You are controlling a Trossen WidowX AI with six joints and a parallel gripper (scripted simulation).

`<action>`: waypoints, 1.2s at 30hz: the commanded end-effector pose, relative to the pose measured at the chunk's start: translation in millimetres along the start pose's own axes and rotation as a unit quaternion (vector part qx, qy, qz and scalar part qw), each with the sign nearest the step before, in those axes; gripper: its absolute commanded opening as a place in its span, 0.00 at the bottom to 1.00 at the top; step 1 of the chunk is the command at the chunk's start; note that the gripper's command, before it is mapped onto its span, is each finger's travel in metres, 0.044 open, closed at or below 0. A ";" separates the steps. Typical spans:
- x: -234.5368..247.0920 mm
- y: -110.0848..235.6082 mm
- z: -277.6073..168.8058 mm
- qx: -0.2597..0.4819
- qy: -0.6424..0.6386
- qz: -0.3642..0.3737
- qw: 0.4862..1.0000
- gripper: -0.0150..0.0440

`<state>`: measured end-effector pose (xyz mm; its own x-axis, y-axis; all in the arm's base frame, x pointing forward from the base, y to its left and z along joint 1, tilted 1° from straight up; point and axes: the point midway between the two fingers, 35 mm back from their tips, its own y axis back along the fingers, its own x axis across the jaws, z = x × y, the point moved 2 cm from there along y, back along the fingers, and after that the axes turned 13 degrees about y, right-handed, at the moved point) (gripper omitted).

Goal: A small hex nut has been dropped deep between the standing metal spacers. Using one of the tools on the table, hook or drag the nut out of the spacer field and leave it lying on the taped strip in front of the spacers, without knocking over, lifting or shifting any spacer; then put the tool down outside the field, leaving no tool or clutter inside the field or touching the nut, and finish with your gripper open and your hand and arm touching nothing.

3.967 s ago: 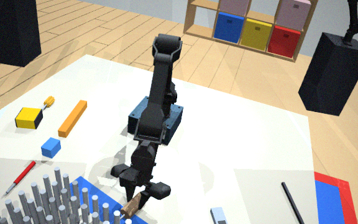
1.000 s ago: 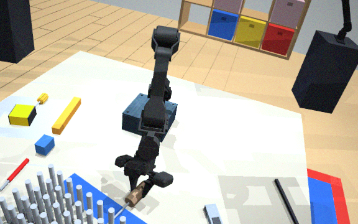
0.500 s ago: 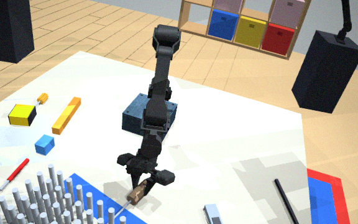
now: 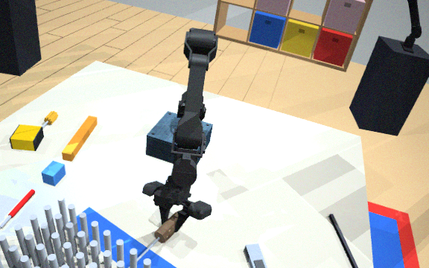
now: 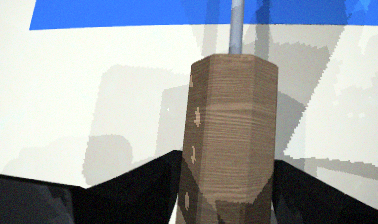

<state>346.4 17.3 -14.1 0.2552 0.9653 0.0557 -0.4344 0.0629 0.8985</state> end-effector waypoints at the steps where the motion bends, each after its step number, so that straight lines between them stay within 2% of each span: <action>1: 0.0 2.5 -4.3 -0.001 -0.002 -0.002 1.000 0.25; 36: 5.3 12.2 -26.3 0.001 -0.002 -0.002 1.000 0.25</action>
<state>324.0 28.9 -14.7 0.2557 0.9652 0.0556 -0.4315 0.0624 0.8999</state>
